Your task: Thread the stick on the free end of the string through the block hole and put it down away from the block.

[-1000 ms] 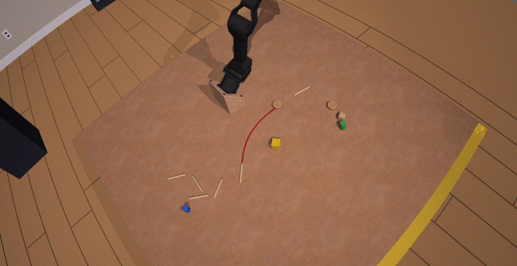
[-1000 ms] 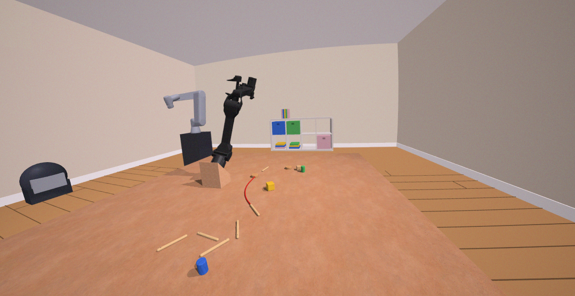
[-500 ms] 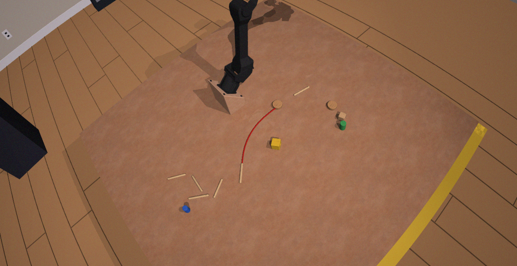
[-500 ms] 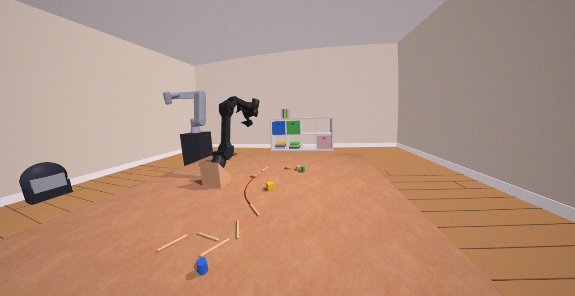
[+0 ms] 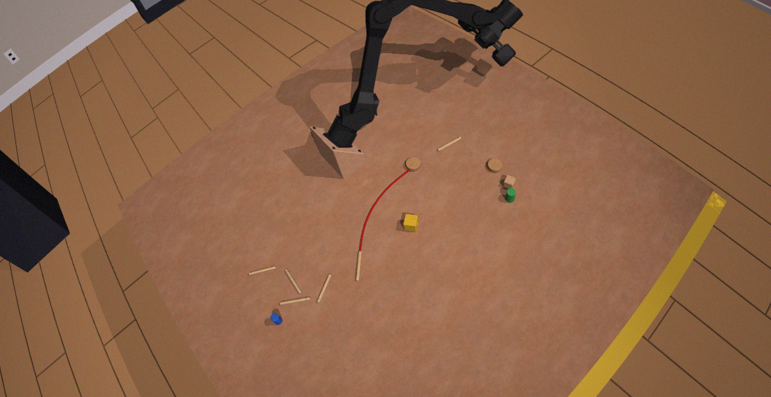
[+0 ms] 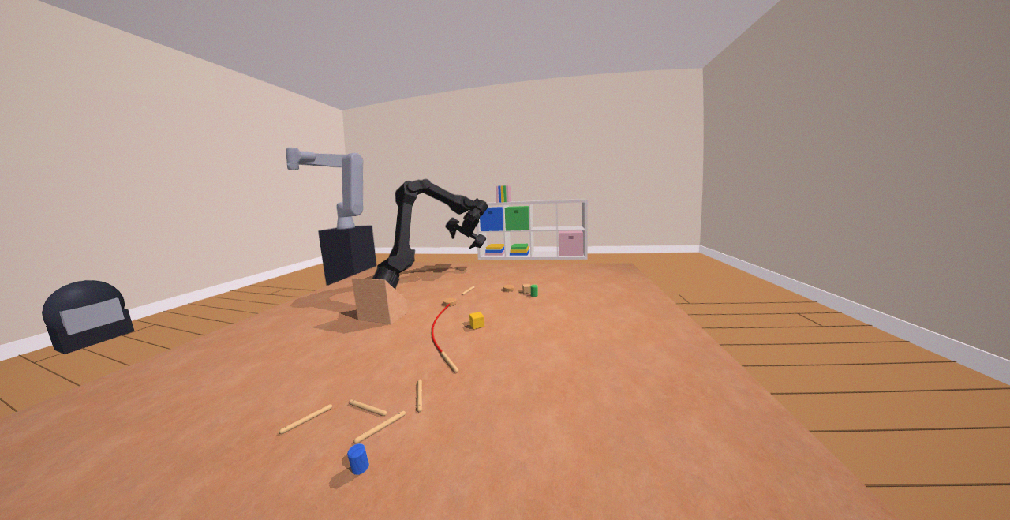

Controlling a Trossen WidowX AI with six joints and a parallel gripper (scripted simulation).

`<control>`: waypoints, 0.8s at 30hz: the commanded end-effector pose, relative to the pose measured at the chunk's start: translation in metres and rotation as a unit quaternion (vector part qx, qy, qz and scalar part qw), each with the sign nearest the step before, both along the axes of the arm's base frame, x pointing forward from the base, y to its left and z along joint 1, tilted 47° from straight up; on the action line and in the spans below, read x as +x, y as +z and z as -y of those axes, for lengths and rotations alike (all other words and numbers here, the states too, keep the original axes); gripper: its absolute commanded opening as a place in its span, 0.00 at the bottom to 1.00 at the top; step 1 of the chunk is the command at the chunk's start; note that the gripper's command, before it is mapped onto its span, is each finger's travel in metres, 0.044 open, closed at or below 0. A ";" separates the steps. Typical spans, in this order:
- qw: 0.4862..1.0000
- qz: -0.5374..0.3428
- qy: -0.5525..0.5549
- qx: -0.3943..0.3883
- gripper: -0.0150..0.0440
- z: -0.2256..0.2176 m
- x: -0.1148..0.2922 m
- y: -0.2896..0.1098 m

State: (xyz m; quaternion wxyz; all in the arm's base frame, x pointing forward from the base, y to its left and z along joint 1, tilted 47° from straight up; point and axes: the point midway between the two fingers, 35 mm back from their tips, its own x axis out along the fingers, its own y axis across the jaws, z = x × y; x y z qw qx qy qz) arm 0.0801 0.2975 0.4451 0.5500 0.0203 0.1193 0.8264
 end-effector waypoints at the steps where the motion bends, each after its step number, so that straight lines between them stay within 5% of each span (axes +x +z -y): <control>1: 0.997 0.031 -0.059 -0.026 1.00 -0.006 0.052 -0.037; 13: 0.960 0.131 -0.202 -0.144 1.00 0.057 0.210 -0.172; 20: 0.932 0.163 -0.238 -0.220 1.00 0.137 0.261 -0.253; 24: 0.924 0.138 -0.275 -0.225 1.00 0.159 0.277 -0.259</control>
